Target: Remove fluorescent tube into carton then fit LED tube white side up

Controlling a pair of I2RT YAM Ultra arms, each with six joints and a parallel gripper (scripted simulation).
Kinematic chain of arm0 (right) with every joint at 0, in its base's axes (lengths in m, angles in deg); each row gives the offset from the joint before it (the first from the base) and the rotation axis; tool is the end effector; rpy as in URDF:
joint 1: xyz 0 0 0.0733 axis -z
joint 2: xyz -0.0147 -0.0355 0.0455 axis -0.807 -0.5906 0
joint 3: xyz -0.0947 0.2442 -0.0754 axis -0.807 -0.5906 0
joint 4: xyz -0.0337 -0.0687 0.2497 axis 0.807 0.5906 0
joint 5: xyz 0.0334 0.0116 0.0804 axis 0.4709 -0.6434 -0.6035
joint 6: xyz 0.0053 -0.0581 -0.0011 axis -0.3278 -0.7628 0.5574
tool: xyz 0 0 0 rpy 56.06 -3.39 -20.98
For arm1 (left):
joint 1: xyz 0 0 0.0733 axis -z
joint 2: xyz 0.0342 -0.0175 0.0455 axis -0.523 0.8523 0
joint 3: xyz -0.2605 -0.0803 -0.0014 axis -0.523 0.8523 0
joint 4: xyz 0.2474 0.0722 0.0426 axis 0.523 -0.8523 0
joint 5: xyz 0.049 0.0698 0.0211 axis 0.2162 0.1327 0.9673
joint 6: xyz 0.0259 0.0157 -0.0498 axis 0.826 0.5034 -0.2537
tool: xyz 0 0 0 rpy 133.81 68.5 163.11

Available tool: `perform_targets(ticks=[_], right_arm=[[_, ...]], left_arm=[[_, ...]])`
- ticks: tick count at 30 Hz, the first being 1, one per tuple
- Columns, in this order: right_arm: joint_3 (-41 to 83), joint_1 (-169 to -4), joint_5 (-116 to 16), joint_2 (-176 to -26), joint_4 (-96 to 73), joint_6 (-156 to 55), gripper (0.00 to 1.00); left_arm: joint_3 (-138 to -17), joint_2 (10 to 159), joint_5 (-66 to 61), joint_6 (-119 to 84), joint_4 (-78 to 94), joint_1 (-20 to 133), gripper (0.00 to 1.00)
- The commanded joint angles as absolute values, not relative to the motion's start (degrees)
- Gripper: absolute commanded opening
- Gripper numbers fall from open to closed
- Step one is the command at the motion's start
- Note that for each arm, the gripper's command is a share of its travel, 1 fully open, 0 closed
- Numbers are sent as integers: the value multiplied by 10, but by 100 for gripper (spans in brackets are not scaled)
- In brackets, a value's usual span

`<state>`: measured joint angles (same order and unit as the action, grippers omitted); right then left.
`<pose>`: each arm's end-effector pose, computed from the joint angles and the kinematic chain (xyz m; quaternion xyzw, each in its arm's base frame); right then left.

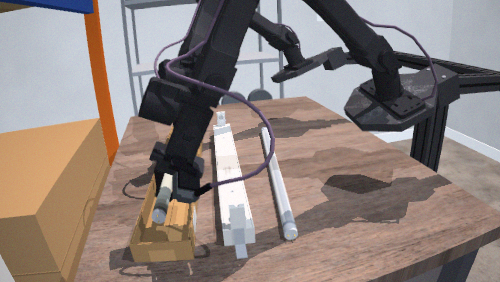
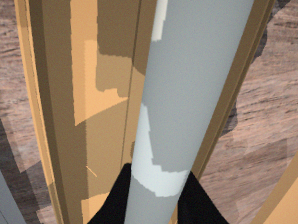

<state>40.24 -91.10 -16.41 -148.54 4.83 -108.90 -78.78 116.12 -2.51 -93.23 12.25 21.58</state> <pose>0.3898 0.2724 0.1100 -0.6486 0.6768 -0.2849 0.2001 0.4381 0.0759 0.1676 -0.6175 0.6620 -0.2529 0.3412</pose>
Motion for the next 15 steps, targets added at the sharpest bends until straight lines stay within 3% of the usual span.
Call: perform_targets(ticks=[1,15], right_arm=[[423,-923,-172,-1463,52,-1087,11],[423,-912,-175,-1502,17,-1100,11]], left_arm=[[-788,1152,-25,-932,123,213,11],[-808,1189,-23,-931,158,214,11]])
